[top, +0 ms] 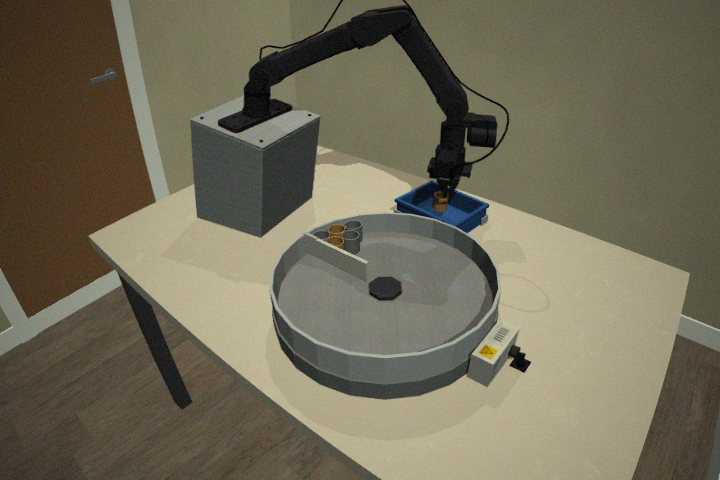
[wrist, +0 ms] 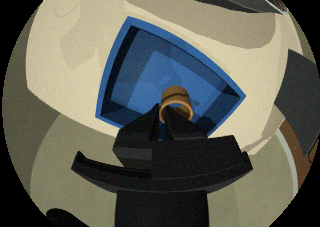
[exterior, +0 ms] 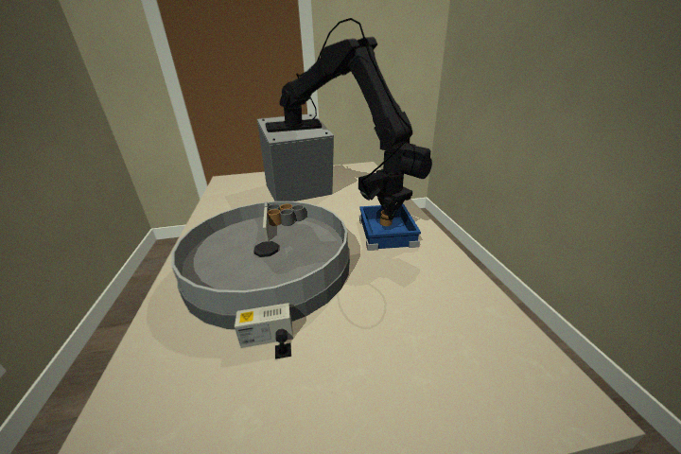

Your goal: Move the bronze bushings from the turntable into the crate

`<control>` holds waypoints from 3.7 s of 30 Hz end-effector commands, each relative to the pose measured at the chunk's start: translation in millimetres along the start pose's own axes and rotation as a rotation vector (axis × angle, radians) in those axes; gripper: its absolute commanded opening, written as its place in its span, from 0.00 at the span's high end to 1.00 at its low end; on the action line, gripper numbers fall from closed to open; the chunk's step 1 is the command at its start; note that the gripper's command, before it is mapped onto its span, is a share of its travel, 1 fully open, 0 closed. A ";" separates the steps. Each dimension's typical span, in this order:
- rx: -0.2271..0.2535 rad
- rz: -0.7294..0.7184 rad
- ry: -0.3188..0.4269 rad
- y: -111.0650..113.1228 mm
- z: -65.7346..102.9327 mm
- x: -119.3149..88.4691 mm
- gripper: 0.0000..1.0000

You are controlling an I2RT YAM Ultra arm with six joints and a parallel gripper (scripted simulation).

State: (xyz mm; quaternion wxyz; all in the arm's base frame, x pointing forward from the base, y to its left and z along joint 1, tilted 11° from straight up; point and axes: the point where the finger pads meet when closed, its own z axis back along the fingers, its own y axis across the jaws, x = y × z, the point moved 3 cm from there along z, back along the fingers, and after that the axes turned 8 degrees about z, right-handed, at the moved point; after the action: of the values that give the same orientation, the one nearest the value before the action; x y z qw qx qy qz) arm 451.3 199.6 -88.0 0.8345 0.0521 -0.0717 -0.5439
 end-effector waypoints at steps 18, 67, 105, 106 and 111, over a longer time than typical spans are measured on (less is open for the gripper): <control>0.060 -0.006 -0.006 21.2 -4.5 5.8 1.00; 0.053 -0.007 -0.006 23.6 2.2 7.1 1.00; 0.063 0.000 -0.005 25.4 6.5 2.8 1.00; 0.034 0.002 -0.005 13.7 0.3 1.7 1.00; 0.029 0.004 -0.005 7.9 -2.9 -0.9 1.00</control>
State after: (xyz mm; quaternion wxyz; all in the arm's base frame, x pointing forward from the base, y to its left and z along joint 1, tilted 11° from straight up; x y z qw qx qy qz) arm 459.0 201.5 -103.1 0.8339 0.0580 -0.0756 -0.5437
